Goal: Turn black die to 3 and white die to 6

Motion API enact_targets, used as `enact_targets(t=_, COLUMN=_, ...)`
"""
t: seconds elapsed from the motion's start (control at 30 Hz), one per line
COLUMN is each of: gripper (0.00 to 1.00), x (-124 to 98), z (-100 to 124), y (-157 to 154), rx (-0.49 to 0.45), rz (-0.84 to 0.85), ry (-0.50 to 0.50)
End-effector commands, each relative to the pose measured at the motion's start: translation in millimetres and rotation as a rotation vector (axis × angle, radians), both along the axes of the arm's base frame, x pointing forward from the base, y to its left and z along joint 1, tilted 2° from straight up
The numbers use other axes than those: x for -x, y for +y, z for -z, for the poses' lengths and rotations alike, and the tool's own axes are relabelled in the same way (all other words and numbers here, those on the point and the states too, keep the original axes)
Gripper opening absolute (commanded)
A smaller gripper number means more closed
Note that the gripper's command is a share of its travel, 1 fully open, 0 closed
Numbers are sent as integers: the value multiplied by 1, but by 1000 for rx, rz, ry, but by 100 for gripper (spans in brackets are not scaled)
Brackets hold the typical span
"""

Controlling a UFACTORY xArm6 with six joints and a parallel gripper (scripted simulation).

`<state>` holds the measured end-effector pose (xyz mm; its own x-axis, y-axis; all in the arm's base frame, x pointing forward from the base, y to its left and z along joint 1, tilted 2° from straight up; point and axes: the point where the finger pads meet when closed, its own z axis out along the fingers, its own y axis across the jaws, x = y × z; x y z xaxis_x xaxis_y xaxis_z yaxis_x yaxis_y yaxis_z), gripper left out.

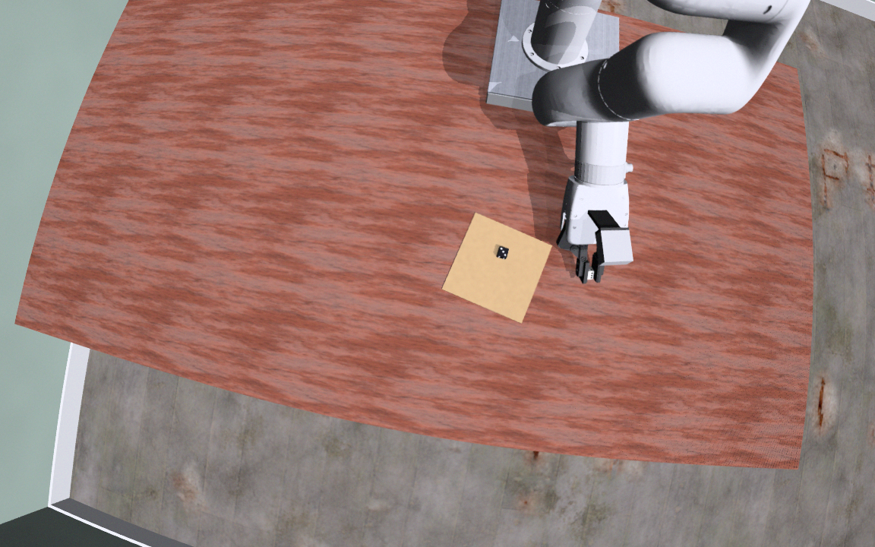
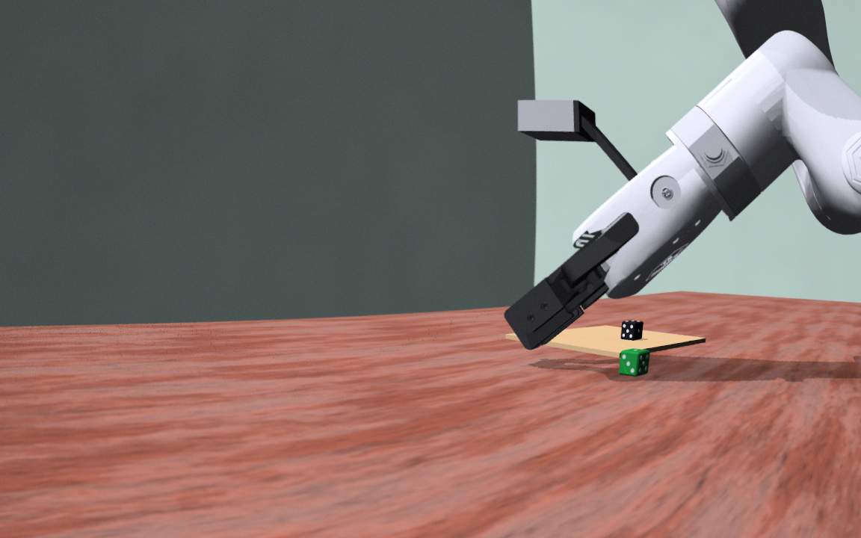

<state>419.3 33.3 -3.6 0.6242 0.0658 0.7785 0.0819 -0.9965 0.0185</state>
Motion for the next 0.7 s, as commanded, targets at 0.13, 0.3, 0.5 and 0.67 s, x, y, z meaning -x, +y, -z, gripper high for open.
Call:
enact_targets(t=0.13, gripper=11, x=-1, z=3, y=0, rx=0, rz=0, ry=-2)
enact_targets(t=0.3, gripper=11, x=-1, z=7, y=0, rx=0, rz=0, ry=-2)
enact_targets(t=0.5, gripper=11, x=-1, z=9, y=0, rx=0, rz=0, ry=-2)
enact_targets(t=0.67, gripper=11, x=-1, z=10, y=0, rx=0, rz=0, ry=-2)
